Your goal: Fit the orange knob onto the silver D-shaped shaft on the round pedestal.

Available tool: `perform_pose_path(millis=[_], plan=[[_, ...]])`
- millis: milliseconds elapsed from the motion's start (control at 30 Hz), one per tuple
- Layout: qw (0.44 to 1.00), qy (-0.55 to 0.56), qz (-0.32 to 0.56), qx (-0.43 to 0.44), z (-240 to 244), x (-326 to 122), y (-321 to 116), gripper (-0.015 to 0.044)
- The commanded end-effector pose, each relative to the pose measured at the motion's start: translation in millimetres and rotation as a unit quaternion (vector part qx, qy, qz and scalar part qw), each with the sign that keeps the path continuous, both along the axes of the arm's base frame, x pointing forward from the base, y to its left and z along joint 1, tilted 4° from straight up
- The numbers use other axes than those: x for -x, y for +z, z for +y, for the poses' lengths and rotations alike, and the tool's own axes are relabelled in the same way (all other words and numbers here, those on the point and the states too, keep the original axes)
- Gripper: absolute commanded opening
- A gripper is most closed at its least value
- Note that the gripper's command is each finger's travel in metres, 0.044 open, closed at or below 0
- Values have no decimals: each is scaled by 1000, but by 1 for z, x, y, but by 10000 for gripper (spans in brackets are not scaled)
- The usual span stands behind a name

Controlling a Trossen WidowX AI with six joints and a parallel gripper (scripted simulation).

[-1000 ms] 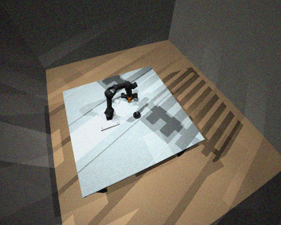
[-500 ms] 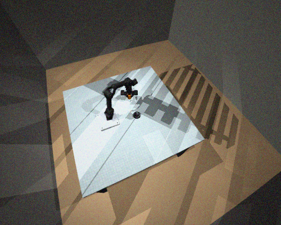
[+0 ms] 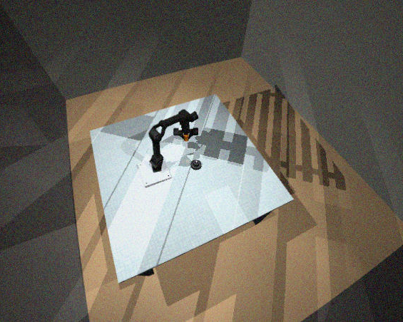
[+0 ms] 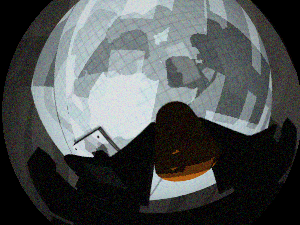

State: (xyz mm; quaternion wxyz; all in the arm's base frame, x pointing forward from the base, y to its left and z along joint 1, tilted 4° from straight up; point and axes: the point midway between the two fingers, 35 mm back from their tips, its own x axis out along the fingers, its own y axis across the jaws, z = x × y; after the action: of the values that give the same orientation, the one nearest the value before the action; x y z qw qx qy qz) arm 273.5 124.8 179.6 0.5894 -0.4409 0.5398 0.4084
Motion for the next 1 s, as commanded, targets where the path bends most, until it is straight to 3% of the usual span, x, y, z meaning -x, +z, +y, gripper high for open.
perform_pose_path(millis=[0, 967], plan=[[1000, 0, -5, -3, -10, -5, 0, 0], [1000, -10, -4, -1, -95, -30, -22, 0]])
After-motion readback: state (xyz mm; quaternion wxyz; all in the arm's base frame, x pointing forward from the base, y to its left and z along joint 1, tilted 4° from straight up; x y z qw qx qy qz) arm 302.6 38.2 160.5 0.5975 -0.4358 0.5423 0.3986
